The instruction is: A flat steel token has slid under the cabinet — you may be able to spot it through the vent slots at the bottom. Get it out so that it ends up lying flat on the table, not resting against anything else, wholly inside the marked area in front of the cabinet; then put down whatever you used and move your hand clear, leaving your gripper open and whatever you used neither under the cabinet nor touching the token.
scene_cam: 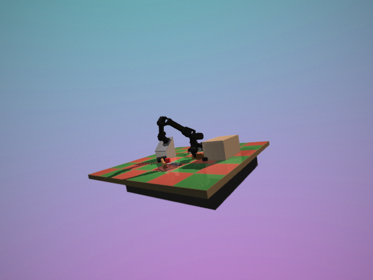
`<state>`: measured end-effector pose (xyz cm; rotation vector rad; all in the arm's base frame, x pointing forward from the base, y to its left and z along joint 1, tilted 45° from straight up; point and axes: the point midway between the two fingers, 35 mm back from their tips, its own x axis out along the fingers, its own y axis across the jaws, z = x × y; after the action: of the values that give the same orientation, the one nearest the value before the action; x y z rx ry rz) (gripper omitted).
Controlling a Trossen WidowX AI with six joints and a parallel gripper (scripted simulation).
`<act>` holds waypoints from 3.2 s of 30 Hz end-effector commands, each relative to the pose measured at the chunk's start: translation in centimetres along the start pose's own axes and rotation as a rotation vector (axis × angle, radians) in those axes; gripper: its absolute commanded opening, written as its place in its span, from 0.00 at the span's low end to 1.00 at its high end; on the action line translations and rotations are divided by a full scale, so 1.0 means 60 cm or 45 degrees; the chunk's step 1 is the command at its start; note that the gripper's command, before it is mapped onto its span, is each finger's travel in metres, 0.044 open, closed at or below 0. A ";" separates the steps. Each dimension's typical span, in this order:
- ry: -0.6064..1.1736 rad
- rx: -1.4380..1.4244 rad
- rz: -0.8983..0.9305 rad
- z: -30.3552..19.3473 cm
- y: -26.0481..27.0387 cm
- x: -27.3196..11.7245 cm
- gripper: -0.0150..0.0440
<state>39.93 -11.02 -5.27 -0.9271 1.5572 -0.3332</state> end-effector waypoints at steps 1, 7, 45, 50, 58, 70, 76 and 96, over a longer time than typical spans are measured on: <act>-0.002 -0.004 0.017 -0.002 0.016 0.002 0.25; -0.002 -0.004 0.017 -0.002 0.020 0.001 0.25; 0.000 -0.006 0.017 -0.049 0.014 0.002 0.25; 0.000 -0.006 0.017 -0.058 0.013 0.002 0.25; 0.001 -0.007 0.017 -0.072 0.011 0.002 0.25; 0.002 -0.008 0.017 -0.093 0.009 0.002 0.25; 0.002 -0.008 0.017 -0.104 0.008 0.002 0.25; 0.004 -0.009 0.016 -0.142 0.003 0.003 0.25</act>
<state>32.63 -13.31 -3.57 -0.9224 1.5601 -0.3274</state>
